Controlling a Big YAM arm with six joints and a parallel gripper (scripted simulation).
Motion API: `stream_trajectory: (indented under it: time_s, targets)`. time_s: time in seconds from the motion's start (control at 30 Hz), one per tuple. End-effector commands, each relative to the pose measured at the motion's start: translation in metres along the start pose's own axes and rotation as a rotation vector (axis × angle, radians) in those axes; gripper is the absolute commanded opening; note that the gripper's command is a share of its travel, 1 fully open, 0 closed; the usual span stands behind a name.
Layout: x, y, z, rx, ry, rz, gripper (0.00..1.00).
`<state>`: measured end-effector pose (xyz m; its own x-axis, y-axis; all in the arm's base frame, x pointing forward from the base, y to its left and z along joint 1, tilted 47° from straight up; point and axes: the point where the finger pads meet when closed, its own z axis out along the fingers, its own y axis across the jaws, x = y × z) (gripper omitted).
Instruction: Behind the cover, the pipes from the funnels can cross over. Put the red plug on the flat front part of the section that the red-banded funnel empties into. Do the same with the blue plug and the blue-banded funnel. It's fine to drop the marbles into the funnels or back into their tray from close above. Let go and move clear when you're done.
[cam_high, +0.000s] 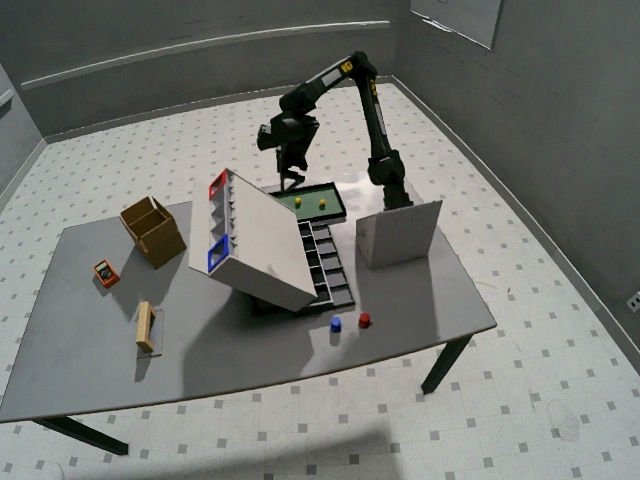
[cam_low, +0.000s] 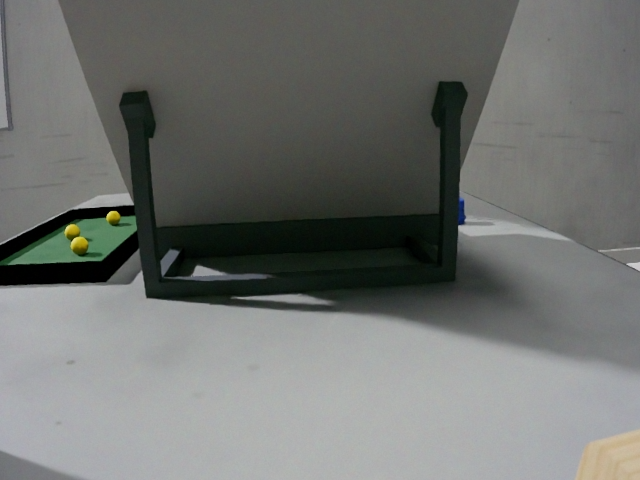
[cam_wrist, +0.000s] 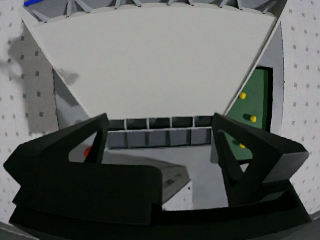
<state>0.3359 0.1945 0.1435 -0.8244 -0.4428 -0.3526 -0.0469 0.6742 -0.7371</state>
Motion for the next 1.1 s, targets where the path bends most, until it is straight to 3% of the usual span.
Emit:
stream_trajectory:
  time_s: [0.0, 0.17, 0.3, 0.57, 0.8, 1.07]
  targets:
    - [-0.052, 0.004, -0.031, -0.06, -0.13, 0.018, 1.0]
    - [-0.081, 0.002, -0.039, -0.055, -0.222, 0.026, 1.0]
    - [-0.075, 0.007, -0.036, -0.047, -0.241, -0.005, 1.0]
    - [-0.117, 0.003, -0.055, -0.056, -0.354, 0.024, 1.0]
    - [-0.129, 0.004, -0.055, -0.049, -0.398, 0.017, 1.0]
    - [-0.132, 0.004, -0.053, -0.043, -0.414, 0.012, 1.0]
